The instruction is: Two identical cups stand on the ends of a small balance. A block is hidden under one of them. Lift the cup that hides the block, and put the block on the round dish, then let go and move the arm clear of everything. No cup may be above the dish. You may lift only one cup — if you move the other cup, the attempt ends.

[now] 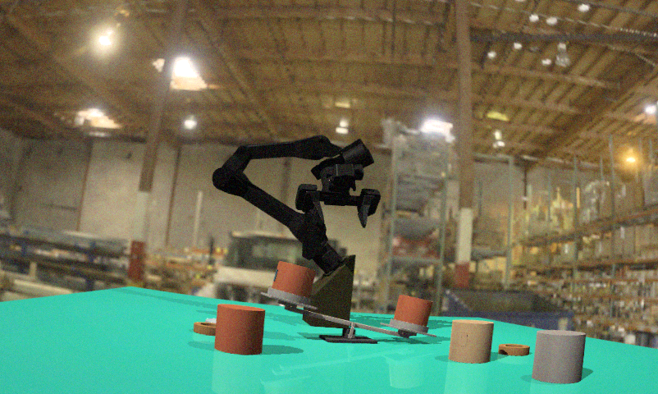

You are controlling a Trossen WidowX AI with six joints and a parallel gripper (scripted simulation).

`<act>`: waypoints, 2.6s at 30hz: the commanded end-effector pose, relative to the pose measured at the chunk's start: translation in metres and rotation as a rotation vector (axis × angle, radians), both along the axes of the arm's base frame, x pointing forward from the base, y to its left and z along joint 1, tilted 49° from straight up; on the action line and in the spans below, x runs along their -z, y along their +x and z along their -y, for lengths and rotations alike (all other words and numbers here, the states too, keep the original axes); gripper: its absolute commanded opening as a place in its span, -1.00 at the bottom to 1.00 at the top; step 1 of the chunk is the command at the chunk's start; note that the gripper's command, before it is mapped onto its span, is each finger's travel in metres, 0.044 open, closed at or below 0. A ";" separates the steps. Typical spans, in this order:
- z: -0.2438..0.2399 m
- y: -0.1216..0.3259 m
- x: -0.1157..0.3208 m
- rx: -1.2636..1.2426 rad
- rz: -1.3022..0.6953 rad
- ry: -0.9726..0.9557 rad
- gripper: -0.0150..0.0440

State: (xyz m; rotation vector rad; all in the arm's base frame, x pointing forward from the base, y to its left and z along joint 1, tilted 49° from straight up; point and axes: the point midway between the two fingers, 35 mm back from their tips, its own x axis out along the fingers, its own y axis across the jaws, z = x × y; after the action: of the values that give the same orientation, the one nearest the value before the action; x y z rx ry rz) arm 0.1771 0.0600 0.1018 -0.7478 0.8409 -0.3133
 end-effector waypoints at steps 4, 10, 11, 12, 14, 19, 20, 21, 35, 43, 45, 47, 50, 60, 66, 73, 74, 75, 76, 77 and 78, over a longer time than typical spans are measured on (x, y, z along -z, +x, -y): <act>-0.007 0.011 0.007 0.143 0.010 0.066 1.00; -0.013 0.021 0.015 0.257 0.030 0.112 1.00; -0.014 0.023 0.017 0.280 0.035 0.121 1.00; -0.015 0.025 0.019 0.305 0.044 0.134 1.00; -0.017 0.030 0.024 0.361 0.063 0.160 1.00; -0.022 0.041 0.037 0.500 0.119 0.222 1.00; -0.023 0.043 0.040 0.528 0.131 0.233 1.00; -0.024 0.046 0.043 0.556 0.143 0.245 1.00; -0.026 0.073 0.100 0.958 0.333 0.381 1.00; -0.024 0.088 0.134 1.181 0.473 0.427 1.00; -0.023 0.091 0.144 1.236 0.511 0.436 1.00; -0.021 0.094 0.153 1.290 0.550 0.443 1.00; -0.018 0.097 0.168 1.371 0.611 0.451 1.00; -0.013 0.099 0.178 1.409 0.642 0.454 1.00; -0.004 0.099 0.186 1.408 0.643 0.453 1.00; 0.004 0.100 0.194 1.408 0.642 0.454 1.00; 0.005 0.100 0.195 1.408 0.642 0.454 1.00; 0.006 0.100 0.196 1.408 0.642 0.454 1.00; 0.007 0.100 0.197 1.408 0.642 0.454 1.00; 0.009 0.100 0.198 1.408 0.642 0.454 1.00; 0.010 0.100 0.199 1.408 0.642 0.454 1.00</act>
State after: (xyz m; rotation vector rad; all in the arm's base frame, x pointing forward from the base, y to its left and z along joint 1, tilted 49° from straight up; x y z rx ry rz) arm 0.2769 0.0536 -0.0945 0.4974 0.6490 -1.4672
